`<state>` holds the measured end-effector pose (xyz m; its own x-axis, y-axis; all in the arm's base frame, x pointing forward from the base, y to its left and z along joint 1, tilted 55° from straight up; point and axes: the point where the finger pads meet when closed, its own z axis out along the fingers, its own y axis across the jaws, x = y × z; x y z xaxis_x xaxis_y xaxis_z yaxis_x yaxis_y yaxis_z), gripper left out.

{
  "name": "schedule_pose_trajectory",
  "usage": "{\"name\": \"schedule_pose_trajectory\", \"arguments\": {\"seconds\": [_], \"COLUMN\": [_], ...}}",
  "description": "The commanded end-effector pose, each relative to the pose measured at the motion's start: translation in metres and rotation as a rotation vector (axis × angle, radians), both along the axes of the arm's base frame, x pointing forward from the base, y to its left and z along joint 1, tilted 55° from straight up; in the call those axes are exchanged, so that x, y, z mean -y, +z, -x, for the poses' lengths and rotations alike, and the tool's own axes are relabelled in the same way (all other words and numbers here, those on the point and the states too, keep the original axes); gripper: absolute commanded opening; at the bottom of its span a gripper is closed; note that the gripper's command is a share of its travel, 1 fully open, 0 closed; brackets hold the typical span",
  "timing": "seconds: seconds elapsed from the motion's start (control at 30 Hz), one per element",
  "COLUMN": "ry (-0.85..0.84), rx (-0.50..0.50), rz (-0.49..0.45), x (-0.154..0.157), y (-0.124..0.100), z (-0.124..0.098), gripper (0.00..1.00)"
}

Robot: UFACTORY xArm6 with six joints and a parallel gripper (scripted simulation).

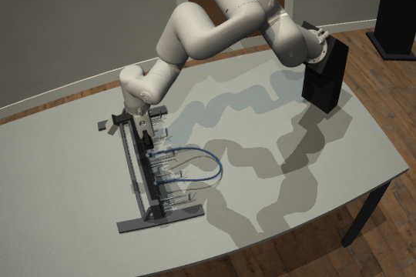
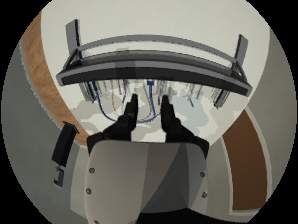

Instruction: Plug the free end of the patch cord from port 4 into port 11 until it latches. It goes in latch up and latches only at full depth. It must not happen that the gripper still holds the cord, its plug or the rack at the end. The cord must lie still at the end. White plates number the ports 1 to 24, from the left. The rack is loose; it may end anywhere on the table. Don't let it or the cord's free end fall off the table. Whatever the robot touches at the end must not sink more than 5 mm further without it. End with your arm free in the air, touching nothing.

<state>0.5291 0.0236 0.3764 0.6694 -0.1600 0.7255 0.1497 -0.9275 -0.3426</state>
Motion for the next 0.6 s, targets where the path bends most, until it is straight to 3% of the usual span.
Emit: {"name": "schedule_pose_trajectory", "arguments": {"seconds": [0.0,0.57], "ry": [0.000,0.000], "rx": [0.002,0.002], "rz": [0.000,0.000], "x": [0.002,0.007], "y": [0.005,0.014], "z": [0.005,0.016], "gripper": [0.38,0.38]}}
